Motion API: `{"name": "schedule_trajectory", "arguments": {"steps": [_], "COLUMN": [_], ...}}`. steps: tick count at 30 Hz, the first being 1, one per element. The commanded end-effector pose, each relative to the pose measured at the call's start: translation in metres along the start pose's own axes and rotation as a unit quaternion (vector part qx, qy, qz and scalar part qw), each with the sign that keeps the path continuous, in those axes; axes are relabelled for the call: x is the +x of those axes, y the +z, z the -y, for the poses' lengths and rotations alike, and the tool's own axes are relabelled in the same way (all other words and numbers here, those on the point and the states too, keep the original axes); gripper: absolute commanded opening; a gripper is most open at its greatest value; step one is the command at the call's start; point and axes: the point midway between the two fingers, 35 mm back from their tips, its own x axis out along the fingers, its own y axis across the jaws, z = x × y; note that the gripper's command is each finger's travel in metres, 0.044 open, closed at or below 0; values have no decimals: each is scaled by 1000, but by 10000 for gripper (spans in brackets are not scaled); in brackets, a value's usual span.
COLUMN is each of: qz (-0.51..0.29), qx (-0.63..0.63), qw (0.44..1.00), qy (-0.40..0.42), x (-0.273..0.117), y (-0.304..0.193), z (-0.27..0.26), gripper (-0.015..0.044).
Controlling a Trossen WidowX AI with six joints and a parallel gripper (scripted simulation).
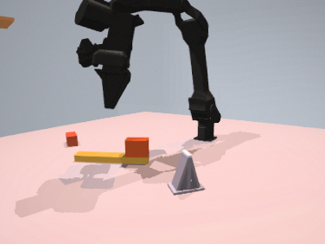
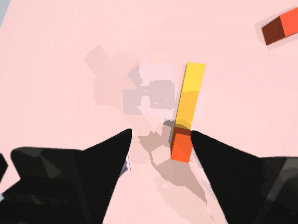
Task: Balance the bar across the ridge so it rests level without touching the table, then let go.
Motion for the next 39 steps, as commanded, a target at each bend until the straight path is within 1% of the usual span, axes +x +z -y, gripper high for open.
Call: {"name": "schedule_trajectory", "arguments": {"steps": [1, 6, 12, 25, 39], "qz": [-27, -63, -64, -64, -64], "qx": [29, 61, 63, 63, 63], "qw": [999, 994, 994, 994, 994], "qy": [-32, -67, -68, -68, -68], "x": [6, 11, 18, 94, 107], "y": [8, 14, 14, 3, 1], "z": [19, 42, 43, 54, 55], "gripper": [315, 315, 315, 315, 315]}}
